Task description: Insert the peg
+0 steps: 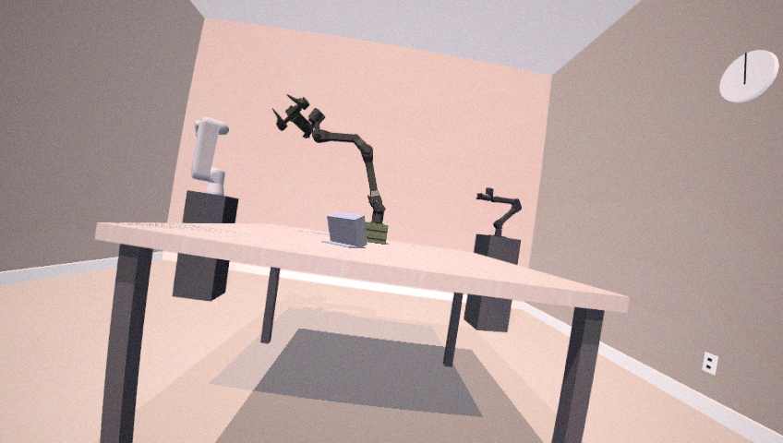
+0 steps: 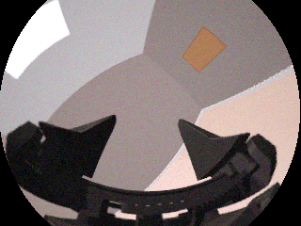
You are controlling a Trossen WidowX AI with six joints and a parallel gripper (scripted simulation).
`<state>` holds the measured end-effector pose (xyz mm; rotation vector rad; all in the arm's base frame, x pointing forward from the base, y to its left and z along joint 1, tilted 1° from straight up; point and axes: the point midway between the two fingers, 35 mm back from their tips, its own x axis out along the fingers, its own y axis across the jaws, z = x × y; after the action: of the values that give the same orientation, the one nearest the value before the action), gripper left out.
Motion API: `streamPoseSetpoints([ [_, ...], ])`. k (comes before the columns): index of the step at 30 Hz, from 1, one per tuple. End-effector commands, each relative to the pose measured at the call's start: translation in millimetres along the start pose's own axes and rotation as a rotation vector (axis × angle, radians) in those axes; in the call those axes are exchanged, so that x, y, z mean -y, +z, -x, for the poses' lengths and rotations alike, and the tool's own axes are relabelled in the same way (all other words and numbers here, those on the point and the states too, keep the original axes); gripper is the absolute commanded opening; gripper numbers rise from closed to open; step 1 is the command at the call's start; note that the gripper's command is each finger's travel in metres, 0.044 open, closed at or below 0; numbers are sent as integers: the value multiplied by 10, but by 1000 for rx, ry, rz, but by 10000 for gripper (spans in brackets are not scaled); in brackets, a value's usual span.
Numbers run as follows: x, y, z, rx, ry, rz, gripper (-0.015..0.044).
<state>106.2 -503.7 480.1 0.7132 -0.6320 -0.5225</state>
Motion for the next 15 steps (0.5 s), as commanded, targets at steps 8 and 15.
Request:
streamPoseSetpoints([
  [8, 294, -673, -256, -84, -129, -42, 440],
  [15, 463, -1185, -353, -167, -219, -53, 440],
])
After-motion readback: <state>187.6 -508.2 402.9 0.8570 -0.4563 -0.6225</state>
